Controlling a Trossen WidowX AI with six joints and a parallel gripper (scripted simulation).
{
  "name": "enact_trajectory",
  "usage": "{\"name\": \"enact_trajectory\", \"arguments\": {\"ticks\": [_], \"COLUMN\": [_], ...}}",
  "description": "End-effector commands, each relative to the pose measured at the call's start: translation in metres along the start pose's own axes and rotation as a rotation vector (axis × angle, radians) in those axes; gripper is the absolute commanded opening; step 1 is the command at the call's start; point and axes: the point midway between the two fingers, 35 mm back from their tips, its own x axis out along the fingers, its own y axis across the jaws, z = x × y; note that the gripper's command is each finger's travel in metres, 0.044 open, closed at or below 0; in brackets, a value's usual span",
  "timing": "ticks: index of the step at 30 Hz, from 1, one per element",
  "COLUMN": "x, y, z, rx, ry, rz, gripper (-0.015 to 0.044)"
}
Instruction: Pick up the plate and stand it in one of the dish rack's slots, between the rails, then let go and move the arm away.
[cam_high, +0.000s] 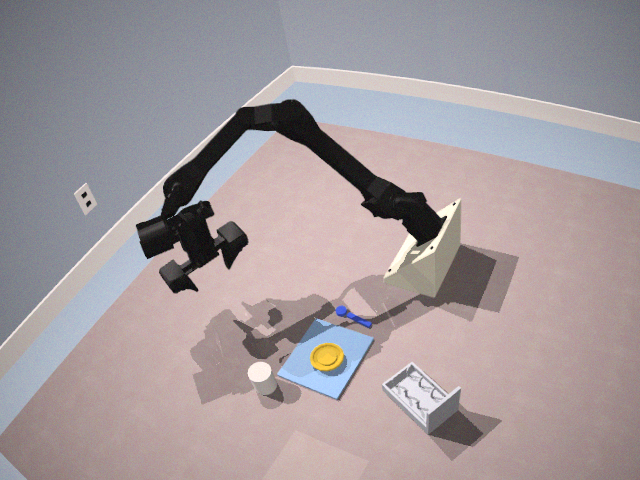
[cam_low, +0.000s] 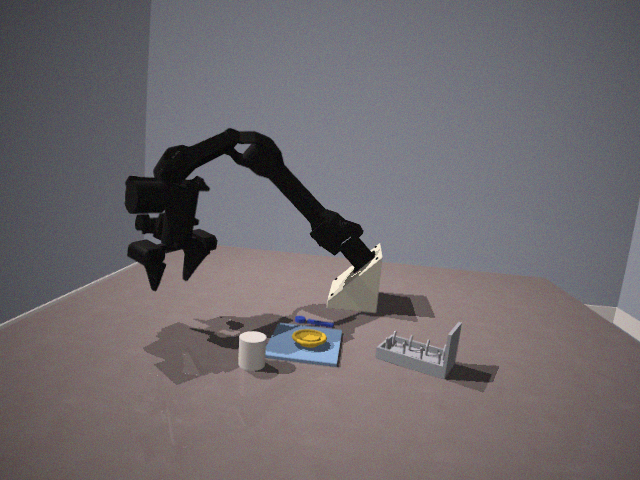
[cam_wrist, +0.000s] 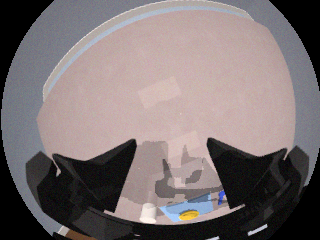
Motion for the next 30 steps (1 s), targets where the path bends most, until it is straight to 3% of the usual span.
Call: {"name": "enact_trajectory", "arguments": {"ticks": [1,30], "x": [0.001,-0.025], "y": [0.002,-0.012], "z": [-0.024,-0.185], "rx": [-0.136,-1.126], "ry": [0.026,0.134], "rz": [0.002,0.116], "gripper": [0.0400,0.0400]}}
